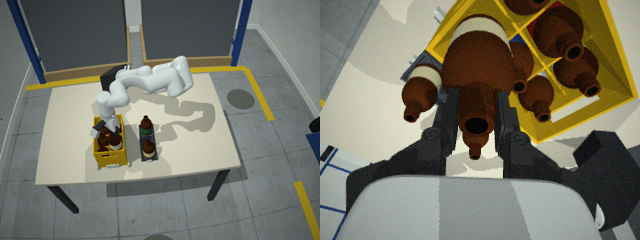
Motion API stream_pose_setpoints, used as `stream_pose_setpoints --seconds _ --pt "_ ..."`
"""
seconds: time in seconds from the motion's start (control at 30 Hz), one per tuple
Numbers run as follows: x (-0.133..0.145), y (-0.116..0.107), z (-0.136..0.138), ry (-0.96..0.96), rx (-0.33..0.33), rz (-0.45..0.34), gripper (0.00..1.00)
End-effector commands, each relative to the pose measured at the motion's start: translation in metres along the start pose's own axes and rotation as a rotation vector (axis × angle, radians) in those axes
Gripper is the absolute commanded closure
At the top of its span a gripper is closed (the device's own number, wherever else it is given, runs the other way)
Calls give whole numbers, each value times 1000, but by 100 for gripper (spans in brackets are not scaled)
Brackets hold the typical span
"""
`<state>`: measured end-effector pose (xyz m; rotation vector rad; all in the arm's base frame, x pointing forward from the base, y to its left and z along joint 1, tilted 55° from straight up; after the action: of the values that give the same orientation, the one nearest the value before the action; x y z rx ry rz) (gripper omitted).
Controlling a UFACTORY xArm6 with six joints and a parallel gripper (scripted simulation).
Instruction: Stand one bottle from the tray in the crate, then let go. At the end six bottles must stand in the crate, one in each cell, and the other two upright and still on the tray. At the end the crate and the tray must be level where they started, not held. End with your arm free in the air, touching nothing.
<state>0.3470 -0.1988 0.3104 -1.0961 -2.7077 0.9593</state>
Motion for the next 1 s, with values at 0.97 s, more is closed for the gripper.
stream_pose_setpoints --seconds 0.97 --pt "-1 22 0 -1 1 2 100"
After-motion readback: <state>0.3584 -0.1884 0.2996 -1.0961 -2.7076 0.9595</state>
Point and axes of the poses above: the point where the finger pads meet when closed, its own y axis out along the fingers, its own z axis across the jaws, x = y × z, the point moved 1 cm from there along -y, back along the fingers, and after that the axes turned 9 degrees about -y, right-handed, at the moved point
